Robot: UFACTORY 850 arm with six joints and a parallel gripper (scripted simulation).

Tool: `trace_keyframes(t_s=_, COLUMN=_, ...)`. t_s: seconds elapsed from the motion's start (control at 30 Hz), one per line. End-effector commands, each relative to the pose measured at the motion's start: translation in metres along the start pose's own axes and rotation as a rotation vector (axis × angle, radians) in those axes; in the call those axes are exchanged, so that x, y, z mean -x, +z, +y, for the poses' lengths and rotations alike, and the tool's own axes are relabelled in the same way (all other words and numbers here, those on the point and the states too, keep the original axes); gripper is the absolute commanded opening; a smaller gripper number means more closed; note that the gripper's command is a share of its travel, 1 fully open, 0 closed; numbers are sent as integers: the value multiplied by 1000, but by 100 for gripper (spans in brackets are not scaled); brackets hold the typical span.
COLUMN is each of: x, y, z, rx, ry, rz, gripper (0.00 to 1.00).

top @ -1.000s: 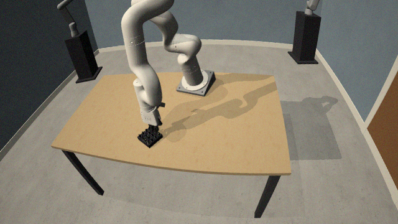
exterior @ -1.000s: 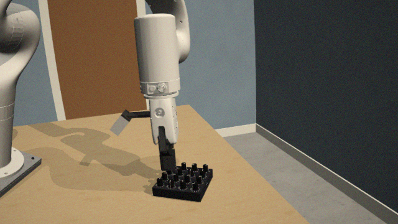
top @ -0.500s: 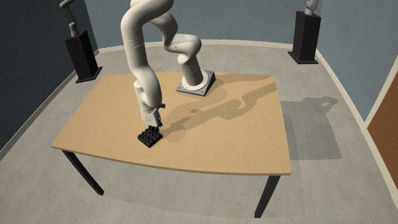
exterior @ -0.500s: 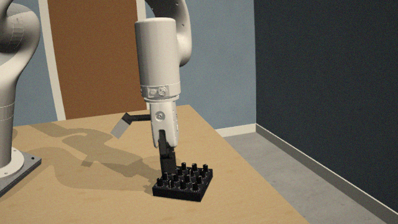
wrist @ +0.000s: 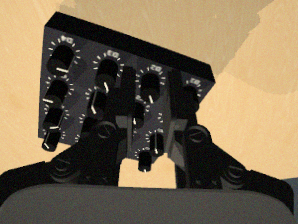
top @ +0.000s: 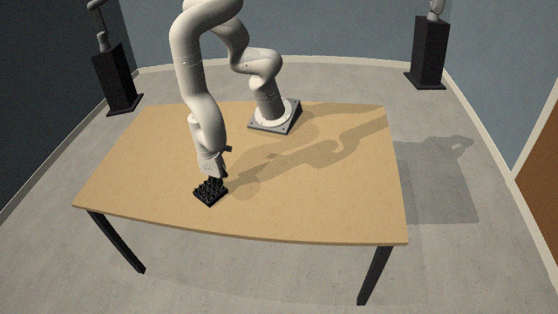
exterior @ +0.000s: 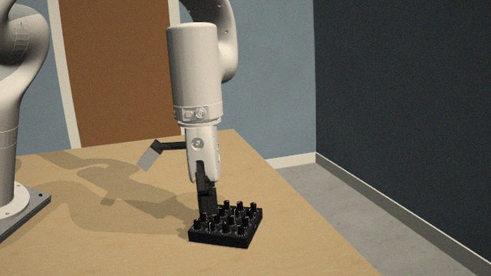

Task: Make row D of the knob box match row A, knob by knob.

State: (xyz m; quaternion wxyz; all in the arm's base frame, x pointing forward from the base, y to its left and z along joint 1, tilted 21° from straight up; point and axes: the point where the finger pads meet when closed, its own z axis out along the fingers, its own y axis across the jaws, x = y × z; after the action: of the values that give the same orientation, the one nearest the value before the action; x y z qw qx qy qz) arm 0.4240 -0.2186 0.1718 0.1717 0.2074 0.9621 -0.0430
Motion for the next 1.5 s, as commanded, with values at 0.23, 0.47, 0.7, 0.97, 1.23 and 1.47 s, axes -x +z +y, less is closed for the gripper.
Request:
trace_keyframes(t_s=0.23, x=1, y=0, z=0, rx=4, ry=0, rz=-3, gripper=19)
trace_keyframes(t_s=0.47, x=1, y=0, z=0, rx=4, ry=0, rz=-3, gripper=19)
trace_keyframes(t_s=0.7, x=1, y=0, z=0, rx=4, ry=0, rz=-3, gripper=19)
trace_keyframes(t_s=0.97, x=1, y=0, z=0, rx=4, ry=0, rz=-3, gripper=8)
trace_keyframes(t_s=1.23, x=1, y=0, z=0, rx=4, ry=0, rz=-3, gripper=8)
trace_keyframes(t_s=1.47, x=1, y=0, z=0, rx=4, ry=0, rz=-3, gripper=8)
